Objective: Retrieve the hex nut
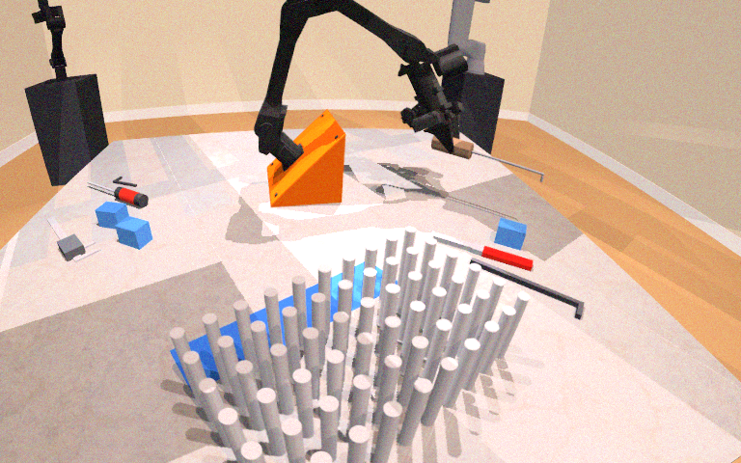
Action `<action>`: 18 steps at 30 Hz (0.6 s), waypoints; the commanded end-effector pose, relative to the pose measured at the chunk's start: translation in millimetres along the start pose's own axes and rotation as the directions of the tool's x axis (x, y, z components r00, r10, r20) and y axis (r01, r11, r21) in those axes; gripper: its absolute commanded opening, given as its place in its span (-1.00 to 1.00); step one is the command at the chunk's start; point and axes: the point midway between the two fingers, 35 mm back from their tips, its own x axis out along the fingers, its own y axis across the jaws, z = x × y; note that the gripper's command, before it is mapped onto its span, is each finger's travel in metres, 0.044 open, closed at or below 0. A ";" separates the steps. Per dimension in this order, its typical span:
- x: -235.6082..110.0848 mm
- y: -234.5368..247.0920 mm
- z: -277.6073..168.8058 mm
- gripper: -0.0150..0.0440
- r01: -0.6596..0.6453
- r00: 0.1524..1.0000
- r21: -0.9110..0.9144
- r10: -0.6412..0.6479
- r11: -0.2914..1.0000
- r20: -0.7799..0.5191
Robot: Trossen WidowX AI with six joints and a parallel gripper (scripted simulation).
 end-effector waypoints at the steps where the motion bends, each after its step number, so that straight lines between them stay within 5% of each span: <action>1: -27.8 0.1 -15.4 -0.49 0.008 1.000 0.002 -0.008 1.000 -0.010; 10: -48.9 3.4 -23.2 -0.49 0.005 1.000 -0.004 -0.005 1.000 -0.009; 18: -55.6 22.7 -31.2 -0.49 0.013 1.000 0.247 -0.011 0.969 -0.011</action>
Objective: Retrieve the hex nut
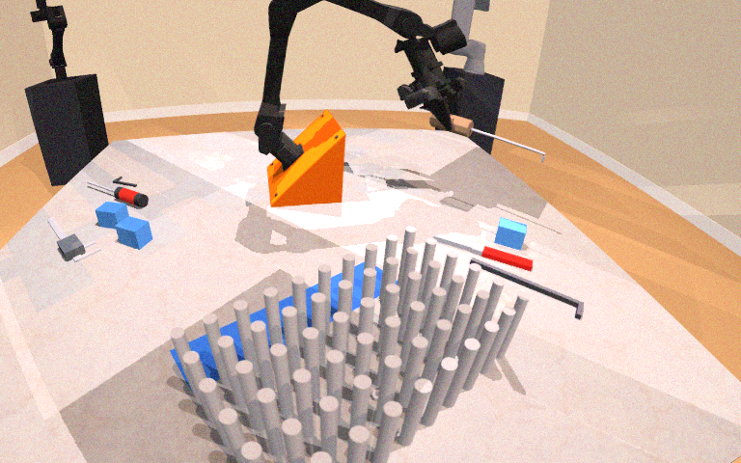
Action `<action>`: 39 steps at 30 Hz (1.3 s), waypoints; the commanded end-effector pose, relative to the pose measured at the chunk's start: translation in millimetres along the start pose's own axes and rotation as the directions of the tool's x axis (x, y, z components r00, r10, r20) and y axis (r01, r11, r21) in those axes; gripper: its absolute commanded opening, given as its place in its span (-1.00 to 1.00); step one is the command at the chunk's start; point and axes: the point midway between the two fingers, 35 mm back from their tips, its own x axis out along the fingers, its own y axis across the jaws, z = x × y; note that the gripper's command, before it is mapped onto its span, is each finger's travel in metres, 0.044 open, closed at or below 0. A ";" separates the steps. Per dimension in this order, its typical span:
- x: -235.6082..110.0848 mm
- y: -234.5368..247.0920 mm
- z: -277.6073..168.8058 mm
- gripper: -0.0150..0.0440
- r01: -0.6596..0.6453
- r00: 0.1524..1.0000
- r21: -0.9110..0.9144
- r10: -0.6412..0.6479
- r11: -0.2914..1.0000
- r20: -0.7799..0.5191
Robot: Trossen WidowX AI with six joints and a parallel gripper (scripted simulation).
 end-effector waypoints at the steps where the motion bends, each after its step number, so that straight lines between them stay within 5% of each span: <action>1: -6.9 9.7 -8.3 -0.49 0.011 1.000 0.141 -0.010 0.990 -0.008; 18: -21.2 54.3 -28.3 -0.49 0.023 1.000 0.668 -0.020 0.744 -0.013; 39: -36.9 113.5 -43.9 -0.49 0.024 0.999 0.994 -0.023 0.108 -0.022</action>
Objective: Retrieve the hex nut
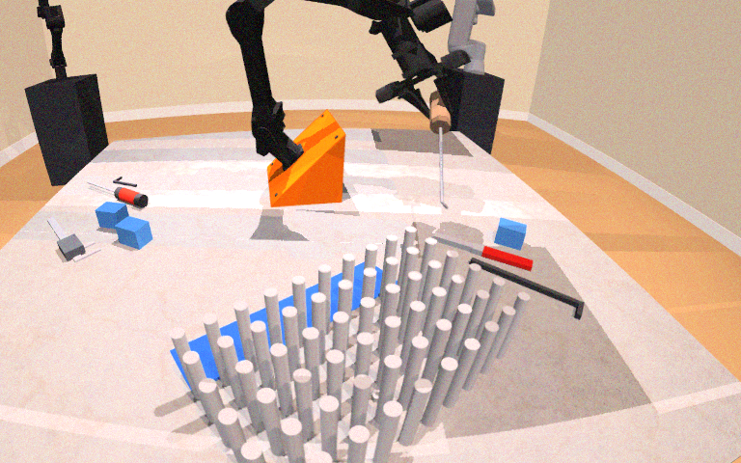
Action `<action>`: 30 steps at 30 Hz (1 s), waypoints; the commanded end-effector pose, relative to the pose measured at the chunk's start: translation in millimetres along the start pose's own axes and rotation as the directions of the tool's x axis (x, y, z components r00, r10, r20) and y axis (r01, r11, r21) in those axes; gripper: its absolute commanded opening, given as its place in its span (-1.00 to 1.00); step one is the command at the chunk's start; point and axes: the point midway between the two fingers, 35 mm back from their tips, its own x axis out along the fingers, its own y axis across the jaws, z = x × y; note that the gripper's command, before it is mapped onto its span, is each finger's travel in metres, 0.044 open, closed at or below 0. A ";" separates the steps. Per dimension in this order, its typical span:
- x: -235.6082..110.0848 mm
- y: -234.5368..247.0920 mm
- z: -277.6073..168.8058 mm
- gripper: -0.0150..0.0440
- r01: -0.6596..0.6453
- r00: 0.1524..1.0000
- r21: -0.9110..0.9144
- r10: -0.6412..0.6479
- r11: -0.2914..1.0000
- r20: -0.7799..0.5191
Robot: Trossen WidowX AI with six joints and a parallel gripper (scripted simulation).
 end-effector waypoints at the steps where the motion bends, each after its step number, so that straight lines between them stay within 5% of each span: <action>1: -4.0 1.0 -13.3 -0.49 0.005 1.000 0.145 -0.004 0.989 -0.009; 15: -15.7 6.8 -55.0 -0.49 0.016 1.000 0.584 -0.009 0.811 -0.015; 30: -27.8 17.8 -96.3 -0.49 0.024 1.000 0.909 -0.016 0.417 -0.019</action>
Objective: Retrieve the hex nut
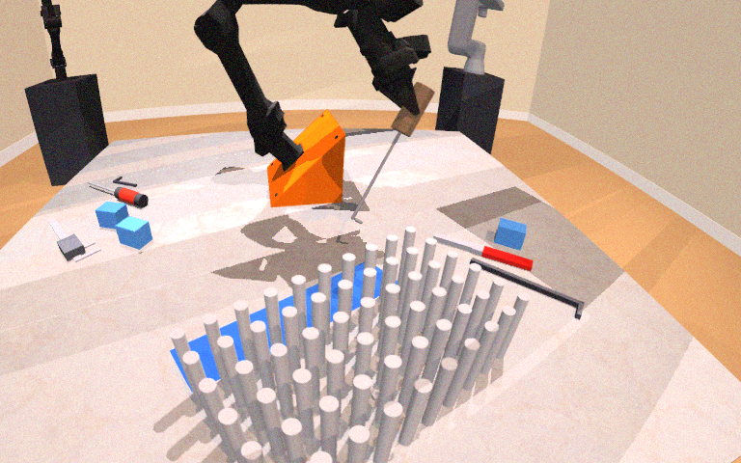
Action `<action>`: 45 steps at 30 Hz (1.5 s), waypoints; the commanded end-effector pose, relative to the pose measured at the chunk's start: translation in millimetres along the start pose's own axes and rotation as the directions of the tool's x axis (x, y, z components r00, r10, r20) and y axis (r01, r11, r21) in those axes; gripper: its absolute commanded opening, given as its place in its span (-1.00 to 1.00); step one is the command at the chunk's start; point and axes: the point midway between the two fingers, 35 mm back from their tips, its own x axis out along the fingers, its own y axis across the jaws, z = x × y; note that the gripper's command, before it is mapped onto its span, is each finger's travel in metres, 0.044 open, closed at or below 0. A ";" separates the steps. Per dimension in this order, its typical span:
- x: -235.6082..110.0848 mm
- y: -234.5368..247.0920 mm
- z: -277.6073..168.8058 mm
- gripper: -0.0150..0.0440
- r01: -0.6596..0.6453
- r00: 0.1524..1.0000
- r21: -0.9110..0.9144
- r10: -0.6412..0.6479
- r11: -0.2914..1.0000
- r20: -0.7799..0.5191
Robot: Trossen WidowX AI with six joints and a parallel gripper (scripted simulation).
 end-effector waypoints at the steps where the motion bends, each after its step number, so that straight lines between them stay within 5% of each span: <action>1: -3.2 -8.0 -10.1 -0.49 0.010 1.000 0.144 -0.009 0.990 -0.005; 20: -16.0 -40.1 -52.9 -0.49 0.030 1.000 0.719 -0.028 0.695 -0.014; 45: -33.4 -70.4 -114.7 -0.49 0.032 0.998 0.995 -0.058 -0.097 -0.038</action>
